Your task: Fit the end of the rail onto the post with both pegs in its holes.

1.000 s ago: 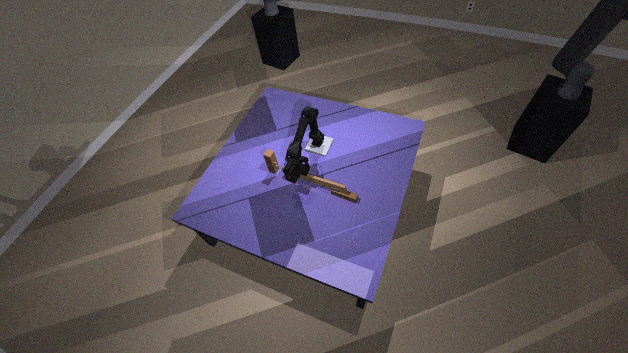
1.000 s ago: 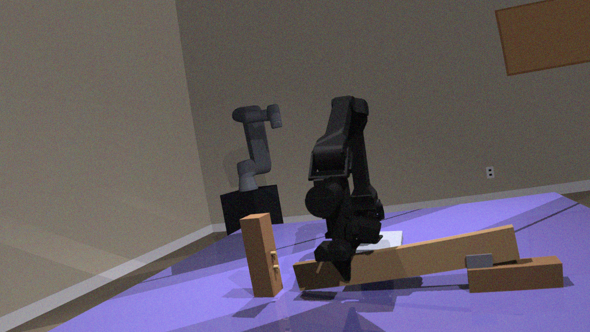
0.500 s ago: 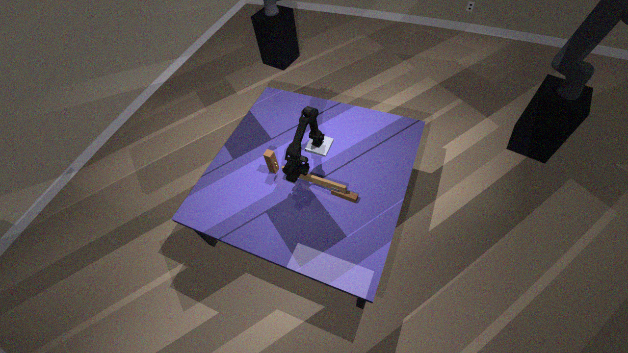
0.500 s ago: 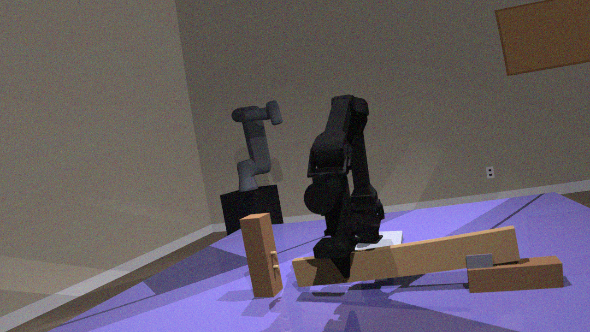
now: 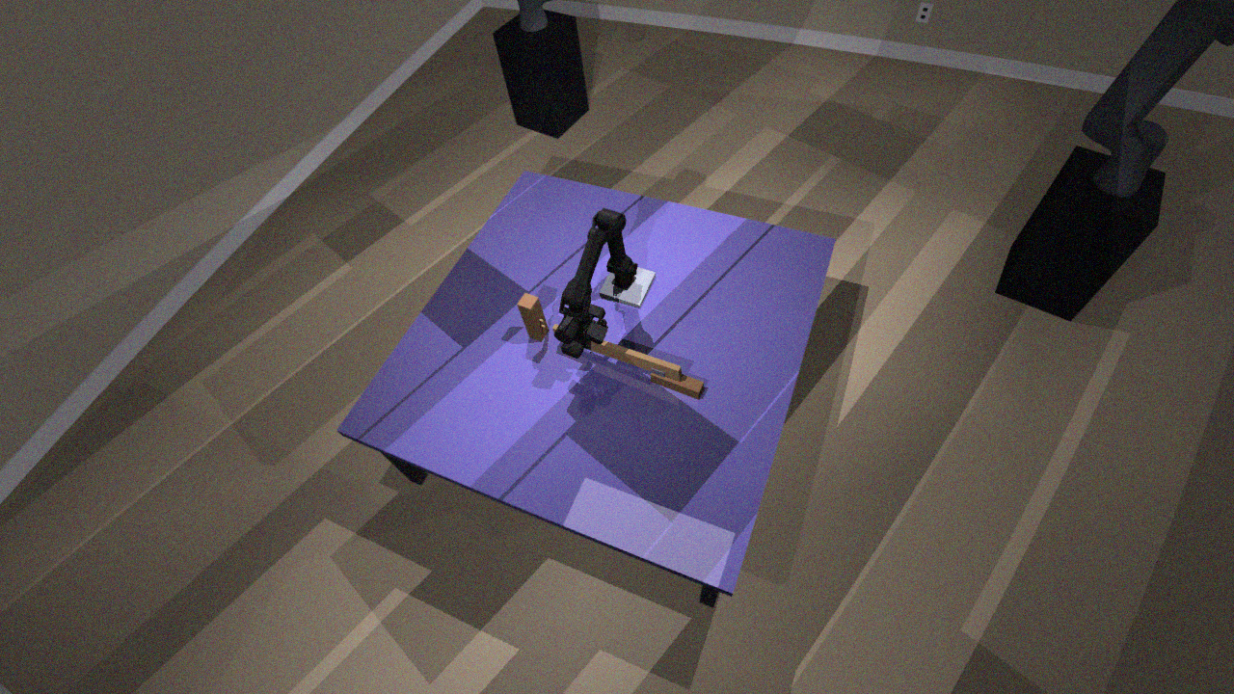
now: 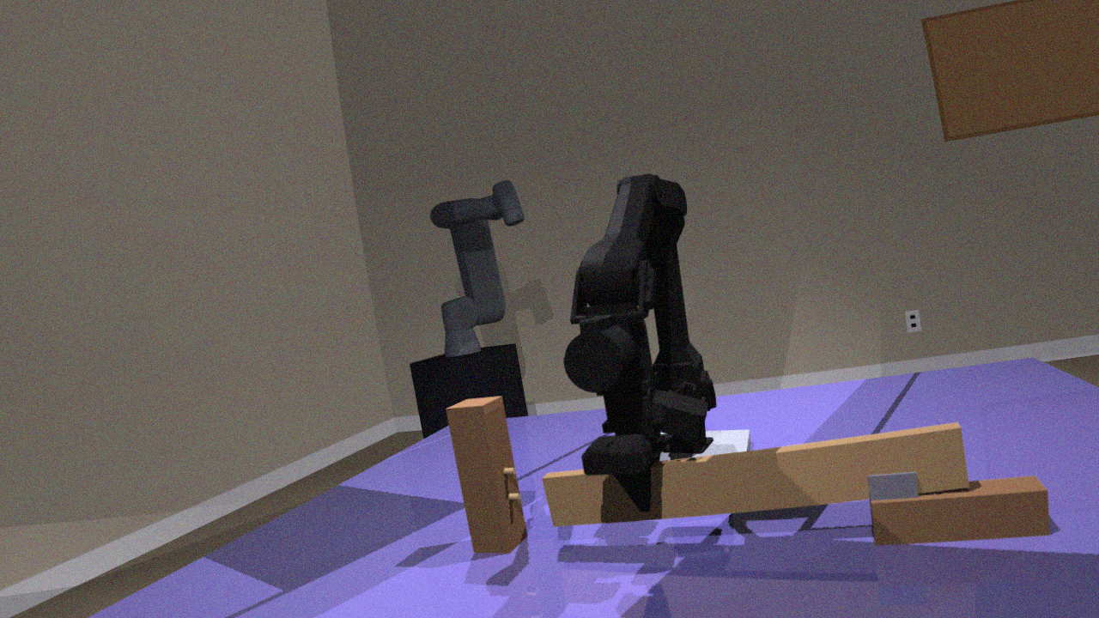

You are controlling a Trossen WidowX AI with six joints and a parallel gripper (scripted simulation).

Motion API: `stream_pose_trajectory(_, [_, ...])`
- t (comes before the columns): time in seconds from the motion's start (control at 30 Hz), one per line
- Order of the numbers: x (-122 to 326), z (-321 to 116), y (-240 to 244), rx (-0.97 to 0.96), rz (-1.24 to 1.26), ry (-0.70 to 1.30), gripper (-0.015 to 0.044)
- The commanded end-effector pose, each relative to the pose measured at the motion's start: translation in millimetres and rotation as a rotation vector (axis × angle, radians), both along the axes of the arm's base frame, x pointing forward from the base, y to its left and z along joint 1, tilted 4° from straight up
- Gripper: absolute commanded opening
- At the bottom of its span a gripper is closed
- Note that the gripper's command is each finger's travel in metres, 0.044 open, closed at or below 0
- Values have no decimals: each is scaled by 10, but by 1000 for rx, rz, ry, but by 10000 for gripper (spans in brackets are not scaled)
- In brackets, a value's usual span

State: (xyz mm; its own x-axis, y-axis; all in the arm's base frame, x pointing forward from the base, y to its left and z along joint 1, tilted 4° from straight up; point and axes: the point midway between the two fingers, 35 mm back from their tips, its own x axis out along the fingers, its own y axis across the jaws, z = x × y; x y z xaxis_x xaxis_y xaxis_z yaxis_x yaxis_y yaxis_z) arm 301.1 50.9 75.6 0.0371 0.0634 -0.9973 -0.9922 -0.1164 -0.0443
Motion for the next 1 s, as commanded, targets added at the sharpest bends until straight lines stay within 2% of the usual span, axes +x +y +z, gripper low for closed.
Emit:
stream_pose_trajectory(0.0, [45, 76, 14, 9, 3, -19, 0])
stream_pose_trajectory(0.97, [37, 214, 3, 9, 3, -19, 0])
